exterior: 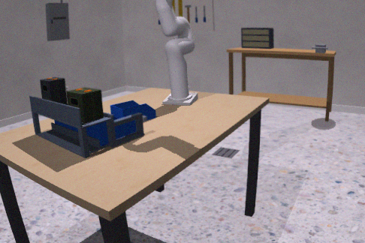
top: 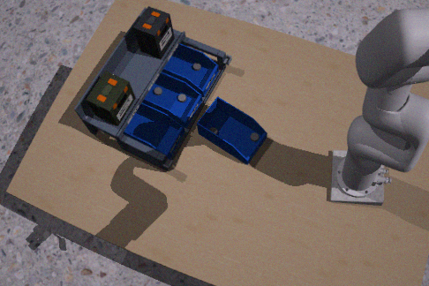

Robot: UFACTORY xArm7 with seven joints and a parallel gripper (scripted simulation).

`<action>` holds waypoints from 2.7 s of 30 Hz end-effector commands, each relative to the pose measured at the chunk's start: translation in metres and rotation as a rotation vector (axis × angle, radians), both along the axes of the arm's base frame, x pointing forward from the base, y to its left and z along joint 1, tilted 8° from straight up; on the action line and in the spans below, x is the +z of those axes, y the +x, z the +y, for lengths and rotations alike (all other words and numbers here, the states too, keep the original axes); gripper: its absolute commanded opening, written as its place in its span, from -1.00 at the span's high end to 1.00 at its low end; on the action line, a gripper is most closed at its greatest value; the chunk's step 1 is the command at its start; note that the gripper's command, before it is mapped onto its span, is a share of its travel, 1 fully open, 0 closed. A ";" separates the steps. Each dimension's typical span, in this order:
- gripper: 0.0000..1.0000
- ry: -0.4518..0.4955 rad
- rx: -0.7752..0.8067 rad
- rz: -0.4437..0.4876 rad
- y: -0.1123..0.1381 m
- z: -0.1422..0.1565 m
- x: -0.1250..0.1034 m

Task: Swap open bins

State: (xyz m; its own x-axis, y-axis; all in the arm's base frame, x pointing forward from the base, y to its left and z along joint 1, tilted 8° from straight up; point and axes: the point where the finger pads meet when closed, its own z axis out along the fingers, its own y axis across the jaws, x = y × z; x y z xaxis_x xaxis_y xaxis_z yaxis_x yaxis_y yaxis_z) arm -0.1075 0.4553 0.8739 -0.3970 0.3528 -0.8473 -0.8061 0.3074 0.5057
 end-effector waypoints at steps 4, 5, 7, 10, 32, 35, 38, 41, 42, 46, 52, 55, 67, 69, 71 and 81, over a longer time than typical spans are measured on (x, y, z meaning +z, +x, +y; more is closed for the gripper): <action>-1.00 -0.063 -0.083 -0.007 0.046 0.012 -0.016; -1.00 -0.063 -0.083 -0.007 0.046 0.012 -0.016; -1.00 -0.063 -0.083 -0.007 0.046 0.012 -0.016; -1.00 -0.063 -0.083 -0.007 0.046 0.012 -0.016; -1.00 -0.196 -0.239 -0.004 0.139 0.024 -0.053; -1.00 -0.196 -0.239 -0.004 0.139 0.024 -0.053; -1.00 -0.264 -0.313 0.005 0.186 0.023 -0.073; -1.00 -0.264 -0.313 0.005 0.186 0.023 -0.073; -1.00 -0.264 -0.313 0.005 0.186 0.023 -0.073; -1.00 -0.264 -0.313 0.005 0.186 0.023 -0.073; -1.00 -0.334 -0.383 0.020 0.232 0.018 -0.094; -1.00 -0.334 -0.383 0.020 0.232 0.018 -0.094; -1.00 -0.403 -0.449 0.041 0.277 0.007 -0.116; -1.00 -0.403 -0.449 0.041 0.277 0.007 -0.116; -1.00 -0.403 -0.449 0.041 0.277 0.007 -0.116; -1.00 -0.473 -0.511 0.067 0.321 -0.007 -0.138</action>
